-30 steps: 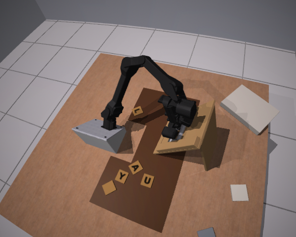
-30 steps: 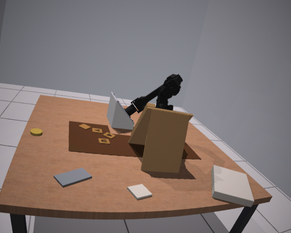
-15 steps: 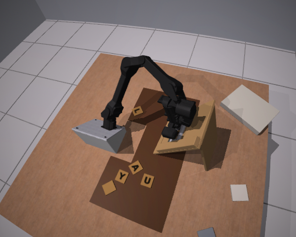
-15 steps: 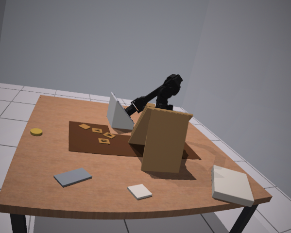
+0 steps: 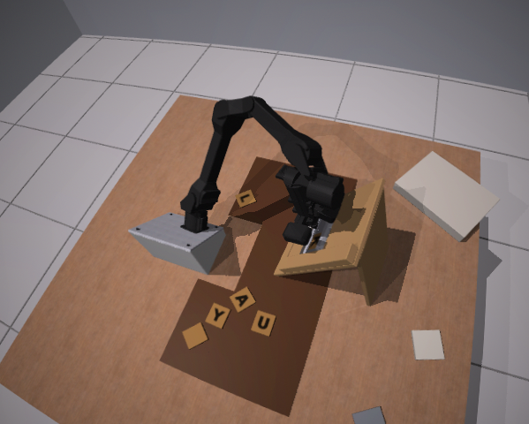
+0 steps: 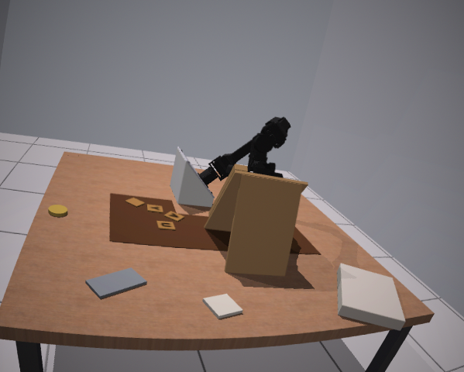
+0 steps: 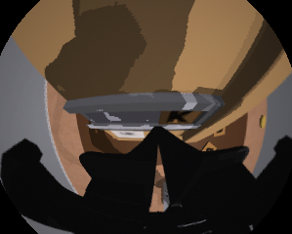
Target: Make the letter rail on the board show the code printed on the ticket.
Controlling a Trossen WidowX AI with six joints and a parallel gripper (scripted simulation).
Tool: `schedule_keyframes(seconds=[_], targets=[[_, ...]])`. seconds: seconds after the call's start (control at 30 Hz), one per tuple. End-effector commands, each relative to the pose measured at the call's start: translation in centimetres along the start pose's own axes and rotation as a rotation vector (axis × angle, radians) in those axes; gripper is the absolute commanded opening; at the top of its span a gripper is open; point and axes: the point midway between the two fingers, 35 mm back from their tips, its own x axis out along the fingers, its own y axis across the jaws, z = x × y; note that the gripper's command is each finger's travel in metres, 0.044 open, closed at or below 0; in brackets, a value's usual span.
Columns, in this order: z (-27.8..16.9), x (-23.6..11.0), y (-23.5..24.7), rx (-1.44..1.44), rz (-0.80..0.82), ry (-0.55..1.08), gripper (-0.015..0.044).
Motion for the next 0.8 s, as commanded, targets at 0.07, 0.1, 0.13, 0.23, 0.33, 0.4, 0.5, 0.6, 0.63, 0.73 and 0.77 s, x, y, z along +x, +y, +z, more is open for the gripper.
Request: schedule_keyframes(seconds=[0.07, 0.1, 0.13, 0.23, 0.33, 0.4, 0.5, 0.6, 0.63, 0.73, 0.77], targets=[[-0.8, -0.6, -0.1, -0.001, -0.003, 0.004, 0.0000], [-0.8, -0.6, -0.1, -0.001, -0.003, 0.004, 0.0000], [-0.8, -0.7, -0.1, -0.001, -0.003, 0.004, 0.0000], [-0.9, -0.7, -0.1, -0.001, -0.003, 0.004, 0.0000], [-0.7, -1.4, 0.2, -0.060, 0.006, -0.019, 0.0053], [-1.1, -3.3, 0.7, -0.230, 0.018, -0.073, 0.0105], [-1.8, -6.3, 1.7, -0.511, 0.013, -0.166, 0.0184], [-2.8, -9.1, 2.7, -0.792, -0.022, -0.260, 0.0263], [-3.2, -10.0, 3.1, -0.886, -0.041, -0.290, 0.0289], [-4.2, -12.1, 4.0, -1.129, -0.106, -0.364, 0.0368], [-4.5, -12.5, 4.3, -1.180, -0.122, -0.378, 0.0394]])
